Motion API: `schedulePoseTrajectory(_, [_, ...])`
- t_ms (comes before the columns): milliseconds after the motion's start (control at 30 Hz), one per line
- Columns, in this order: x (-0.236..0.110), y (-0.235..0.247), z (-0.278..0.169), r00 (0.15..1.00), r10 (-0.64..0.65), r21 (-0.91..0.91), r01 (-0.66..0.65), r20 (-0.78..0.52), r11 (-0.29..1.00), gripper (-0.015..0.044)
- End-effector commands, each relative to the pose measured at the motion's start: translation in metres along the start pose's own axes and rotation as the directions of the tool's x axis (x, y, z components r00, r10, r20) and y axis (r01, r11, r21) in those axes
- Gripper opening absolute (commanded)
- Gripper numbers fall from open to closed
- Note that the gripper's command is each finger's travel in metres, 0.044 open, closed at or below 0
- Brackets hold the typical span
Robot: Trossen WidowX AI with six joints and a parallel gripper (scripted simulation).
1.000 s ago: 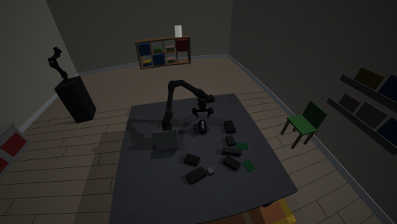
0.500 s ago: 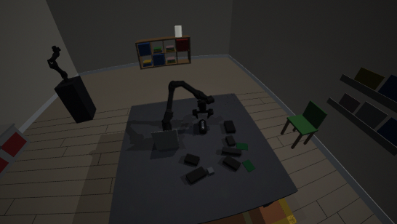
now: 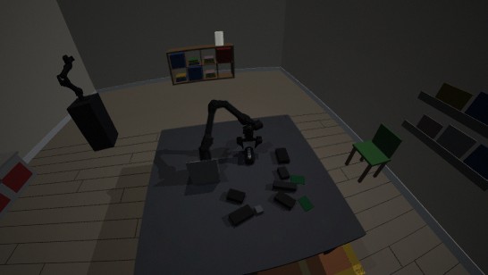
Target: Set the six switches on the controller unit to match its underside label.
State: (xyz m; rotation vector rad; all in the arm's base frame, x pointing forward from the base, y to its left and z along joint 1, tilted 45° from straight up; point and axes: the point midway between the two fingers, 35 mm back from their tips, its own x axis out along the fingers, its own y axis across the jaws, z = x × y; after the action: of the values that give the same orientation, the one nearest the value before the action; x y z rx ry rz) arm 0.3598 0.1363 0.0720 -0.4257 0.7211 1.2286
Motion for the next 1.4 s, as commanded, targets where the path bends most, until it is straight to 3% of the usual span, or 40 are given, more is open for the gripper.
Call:
schedulePoseTrajectory(0, [0.008,0.002,-0.004,1.000,0.006,0.014,-0.006,-0.007,1.000,0.0440])
schedulePoseTrajectory(267, [0.018,0.003,-0.004,1.000,0.006,0.014,-0.006,-0.006,1.000,0.0440])
schedulePoseTrajectory(433, [0.018,0.003,-0.004,1.000,0.006,0.014,-0.006,-0.006,1.000,0.0328])
schedulePoseTrajectory(1367, [0.011,0.002,-0.006,1.000,0.006,0.014,-0.006,-0.006,1.000,0.0336])
